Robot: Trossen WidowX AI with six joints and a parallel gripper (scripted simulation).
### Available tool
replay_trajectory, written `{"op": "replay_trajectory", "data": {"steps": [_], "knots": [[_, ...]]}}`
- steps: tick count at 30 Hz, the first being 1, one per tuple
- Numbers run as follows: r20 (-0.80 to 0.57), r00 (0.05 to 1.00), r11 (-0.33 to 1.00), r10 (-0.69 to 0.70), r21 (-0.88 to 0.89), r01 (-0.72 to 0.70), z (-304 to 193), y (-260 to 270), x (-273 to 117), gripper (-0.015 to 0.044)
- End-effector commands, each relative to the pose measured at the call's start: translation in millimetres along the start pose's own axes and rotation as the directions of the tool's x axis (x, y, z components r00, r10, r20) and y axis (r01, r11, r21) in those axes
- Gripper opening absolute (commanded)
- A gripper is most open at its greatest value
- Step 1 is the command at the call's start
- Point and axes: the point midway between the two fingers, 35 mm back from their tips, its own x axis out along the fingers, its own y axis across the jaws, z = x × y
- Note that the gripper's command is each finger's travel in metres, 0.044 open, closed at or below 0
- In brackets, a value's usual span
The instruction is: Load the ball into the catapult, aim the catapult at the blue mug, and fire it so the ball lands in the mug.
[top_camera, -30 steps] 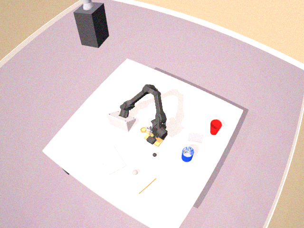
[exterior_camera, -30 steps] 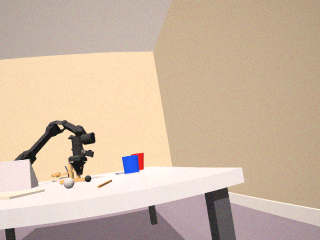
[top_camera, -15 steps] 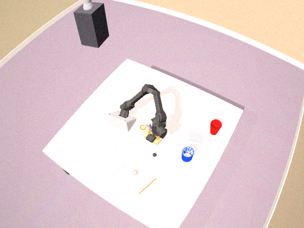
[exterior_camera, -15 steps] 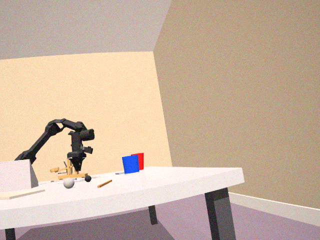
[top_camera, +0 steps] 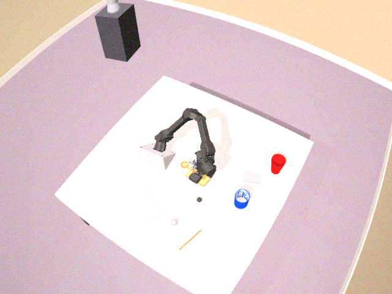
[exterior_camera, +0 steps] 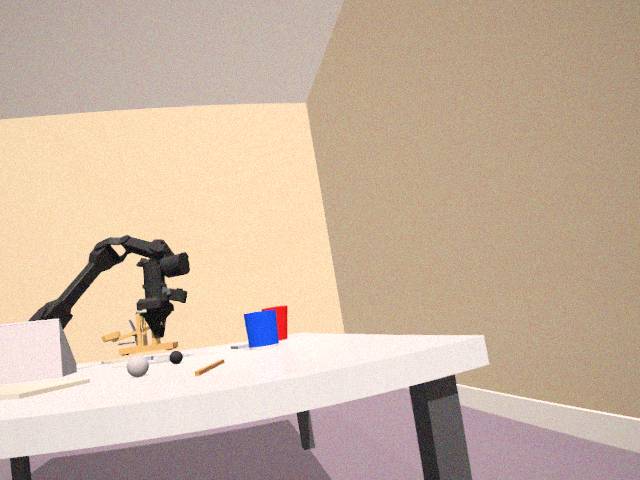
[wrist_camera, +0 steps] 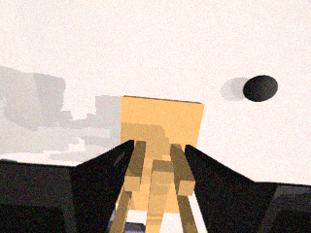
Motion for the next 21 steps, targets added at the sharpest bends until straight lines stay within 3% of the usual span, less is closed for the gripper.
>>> {"op": "replay_trajectory", "data": {"steps": [1,21], "knots": [[0.0,1.0,1.0,0.004,0.008,-0.004,-1,-1,6,0.0],[-0.002,1.0,1.0,0.003,0.003,-0.003,-1,0,33,0.0]]}}
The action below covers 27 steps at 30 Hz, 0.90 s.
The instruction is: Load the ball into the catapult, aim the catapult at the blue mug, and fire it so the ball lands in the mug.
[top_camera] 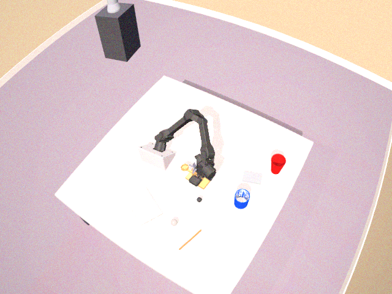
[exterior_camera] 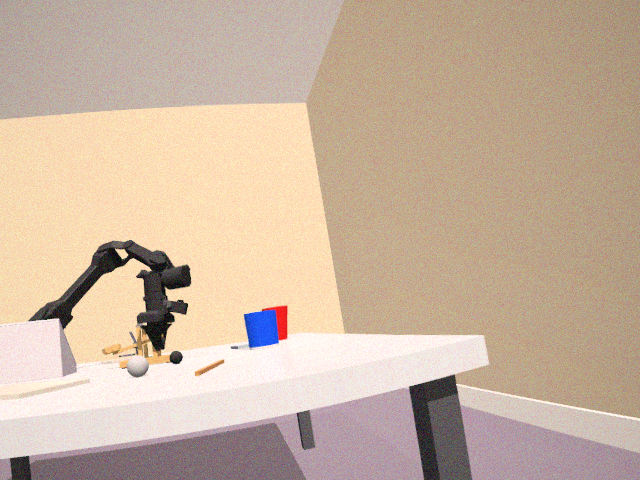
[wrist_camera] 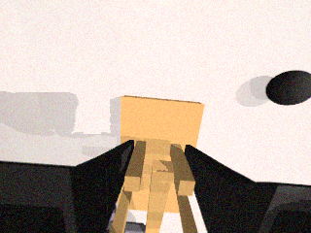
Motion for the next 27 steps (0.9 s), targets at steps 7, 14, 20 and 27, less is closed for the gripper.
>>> {"op": "replay_trajectory", "data": {"steps": [7,14,20,27], "knots": [[0.0,1.0,1.0,0.0,-0.001,0.0,0,0,0,0.0053],[0.0,1.0,1.0,0.0,-0.001,0.0,0,0,0,0.0236],[0.001,1.0,1.0,-0.001,-0.001,0.001,2,-1,-11,0.0394],[0.0,1.0,1.0,-0.004,0.002,0.004,0,-1,-100,0.044]]}}
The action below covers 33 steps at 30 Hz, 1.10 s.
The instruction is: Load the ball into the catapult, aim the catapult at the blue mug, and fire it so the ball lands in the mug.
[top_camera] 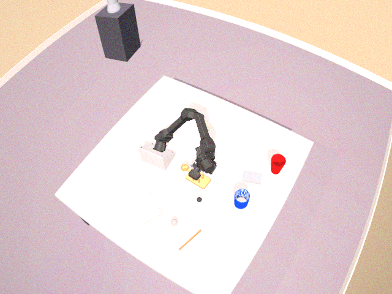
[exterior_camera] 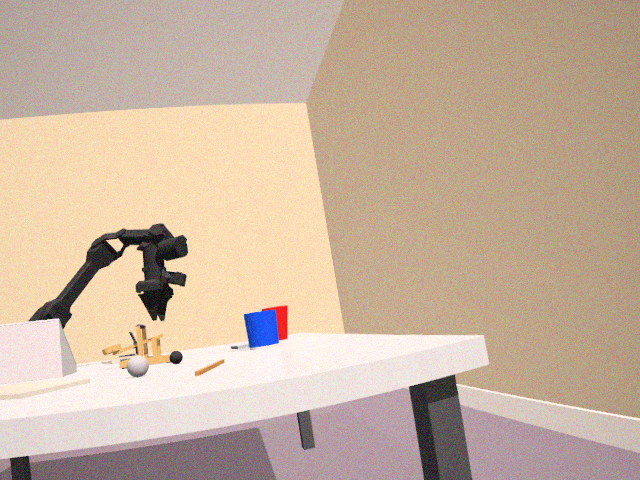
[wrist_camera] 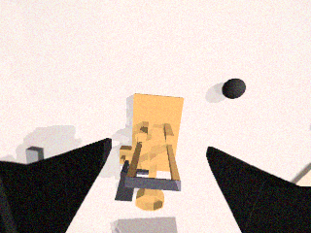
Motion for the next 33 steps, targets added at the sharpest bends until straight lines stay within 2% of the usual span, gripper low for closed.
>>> {"op": "replay_trajectory", "data": {"steps": [1,2,10,15,33], "knots": [[0.0,1.0,1.0,-0.004,-0.005,0.004,-3,2,-23,0.044],[0.013,1.0,1.0,-0.003,0.001,0.003,0,-1,-11,0.044],[-0.001,1.0,1.0,0.0,0.001,0.0,-7,3,-16,0.044],[-0.001,1.0,1.0,0.001,0.0,-0.001,-5,1,29,0.044],[0.0,1.0,1.0,0.002,0.0,-0.002,-4,2,50,0.044]]}}
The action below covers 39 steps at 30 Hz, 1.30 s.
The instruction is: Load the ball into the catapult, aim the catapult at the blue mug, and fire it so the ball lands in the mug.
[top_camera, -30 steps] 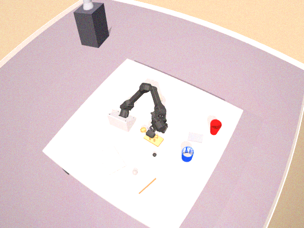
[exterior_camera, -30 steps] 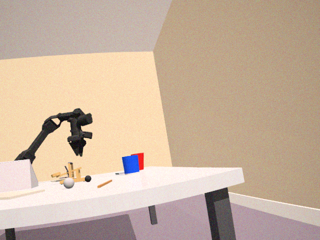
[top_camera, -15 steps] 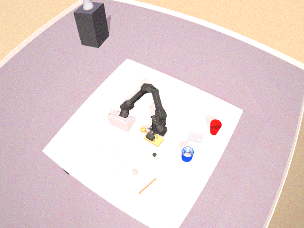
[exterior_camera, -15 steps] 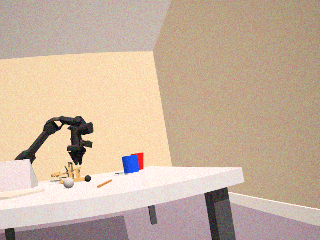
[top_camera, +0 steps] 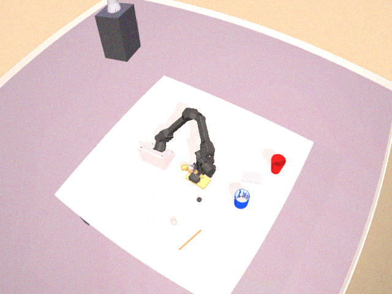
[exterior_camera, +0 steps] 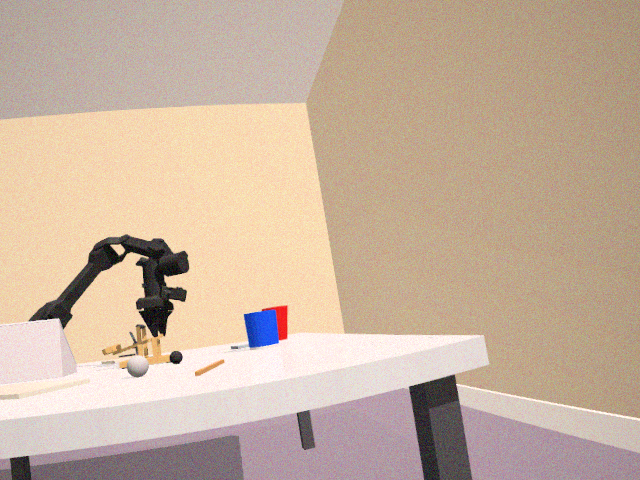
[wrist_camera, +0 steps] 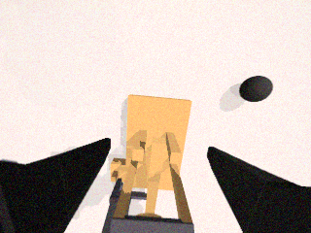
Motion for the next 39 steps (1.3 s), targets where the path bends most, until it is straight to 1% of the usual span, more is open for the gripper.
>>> {"op": "replay_trajectory", "data": {"steps": [1,19,25,36,39], "knots": [[-0.009,1.0,1.0,0.007,0.007,-0.007,-2,0,9,0.044],[-0.01,1.0,1.0,0.009,0.006,-0.009,-4,2,38,0.044],[-0.01,1.0,1.0,0.009,0.006,-0.009,-4,2,39,0.044],[-0.004,1.0,1.0,0.004,0.0,-0.004,-2,2,36,0.0151],[-0.004,1.0,1.0,0.004,0.0,-0.004,-2,2,36,0.0131]]}}
